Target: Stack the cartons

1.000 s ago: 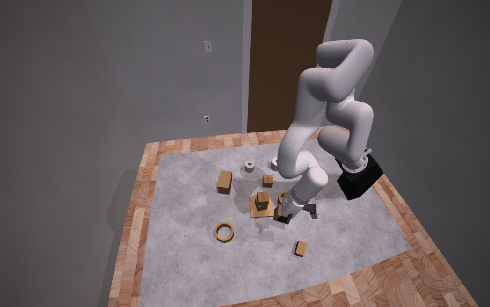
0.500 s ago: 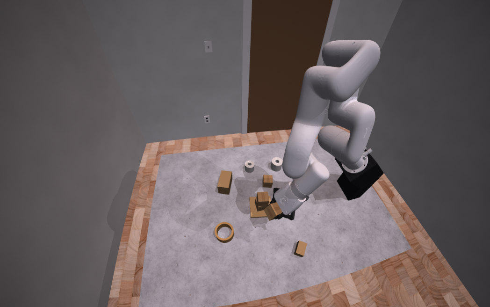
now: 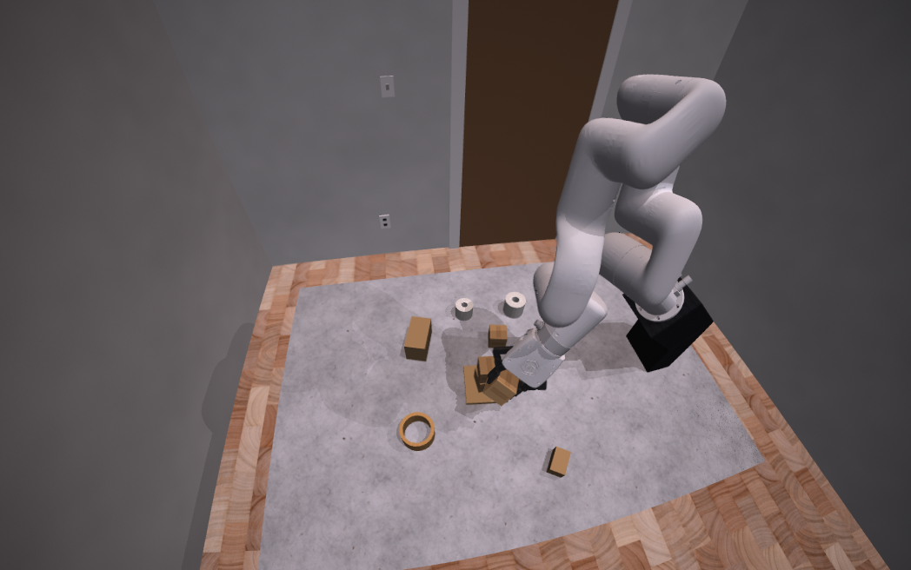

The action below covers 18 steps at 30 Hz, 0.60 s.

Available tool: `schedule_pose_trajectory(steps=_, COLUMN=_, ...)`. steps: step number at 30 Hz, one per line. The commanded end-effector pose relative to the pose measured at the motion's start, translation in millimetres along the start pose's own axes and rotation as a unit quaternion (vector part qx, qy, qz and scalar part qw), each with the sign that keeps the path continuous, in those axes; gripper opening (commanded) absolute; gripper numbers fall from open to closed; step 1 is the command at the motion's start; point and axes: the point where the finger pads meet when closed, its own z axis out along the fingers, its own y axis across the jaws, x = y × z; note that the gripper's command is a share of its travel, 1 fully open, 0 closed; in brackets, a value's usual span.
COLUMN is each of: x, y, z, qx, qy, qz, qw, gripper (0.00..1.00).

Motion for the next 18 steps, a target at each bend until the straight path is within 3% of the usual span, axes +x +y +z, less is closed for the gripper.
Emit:
schedule_pose_trajectory(steps=1, x=3, y=-8, z=-3, qx=-0.007, qy=-0.041, qz=-0.133, qw=0.99, gripper=0.0)
schedule_pose_trajectory(steps=8, x=15, y=-17, z=-7, qx=0.0, qy=-0.067, qz=-0.298, qw=0.952, gripper=0.0)
schedule_pose_trajectory(steps=10, x=15, y=-17, z=-7, qx=0.0, qy=-0.067, qz=-0.298, qw=0.952, gripper=0.0)
schedule_pose_trajectory(steps=11, x=18, y=-18, z=-7, qx=0.002, qy=-0.076, qz=-0.364, qw=0.928, gripper=0.0)
schedule_pose_trajectory(steps=18, x=33, y=-29, z=-11, qx=0.004, qy=-0.092, qz=-0.505, qw=0.858, gripper=0.0)
